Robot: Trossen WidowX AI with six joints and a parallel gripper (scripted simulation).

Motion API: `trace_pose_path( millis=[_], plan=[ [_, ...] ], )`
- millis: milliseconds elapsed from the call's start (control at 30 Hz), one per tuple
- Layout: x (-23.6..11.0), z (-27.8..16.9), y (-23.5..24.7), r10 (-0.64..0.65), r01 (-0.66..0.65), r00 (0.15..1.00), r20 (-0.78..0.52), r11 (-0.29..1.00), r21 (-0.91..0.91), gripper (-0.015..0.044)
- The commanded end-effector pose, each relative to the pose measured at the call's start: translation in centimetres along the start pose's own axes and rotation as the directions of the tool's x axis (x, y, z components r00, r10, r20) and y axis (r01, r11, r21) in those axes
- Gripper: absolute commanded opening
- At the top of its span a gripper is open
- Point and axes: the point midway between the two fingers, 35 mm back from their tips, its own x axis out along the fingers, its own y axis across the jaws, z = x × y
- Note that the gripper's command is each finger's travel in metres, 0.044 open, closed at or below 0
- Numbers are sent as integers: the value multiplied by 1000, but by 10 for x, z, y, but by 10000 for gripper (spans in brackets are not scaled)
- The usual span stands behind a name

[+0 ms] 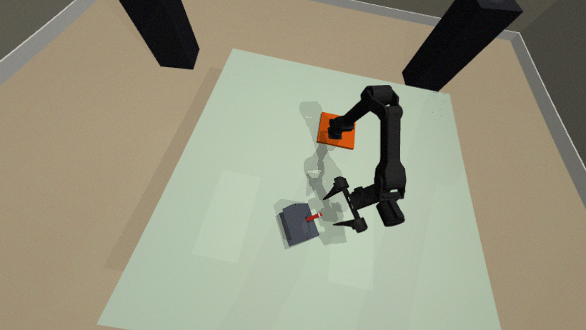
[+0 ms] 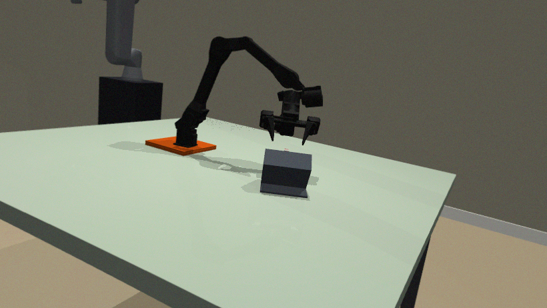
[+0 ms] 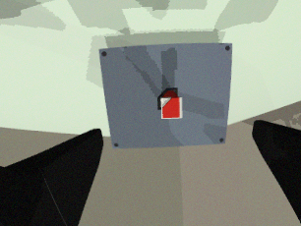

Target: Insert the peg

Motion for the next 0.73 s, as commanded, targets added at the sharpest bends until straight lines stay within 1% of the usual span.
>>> trace_pose_path(
  millis=[0, 533, 700],
  plan=[
    [-10, -1, -1, -4, 4, 1000, -5, 1000, 6, 440],
    [-36, 2, 1, -3, 3, 1000, -5, 1000, 2, 440],
    [-37, 3, 1, -3, 3, 1000, -5, 1000, 2, 440]
  ],
)
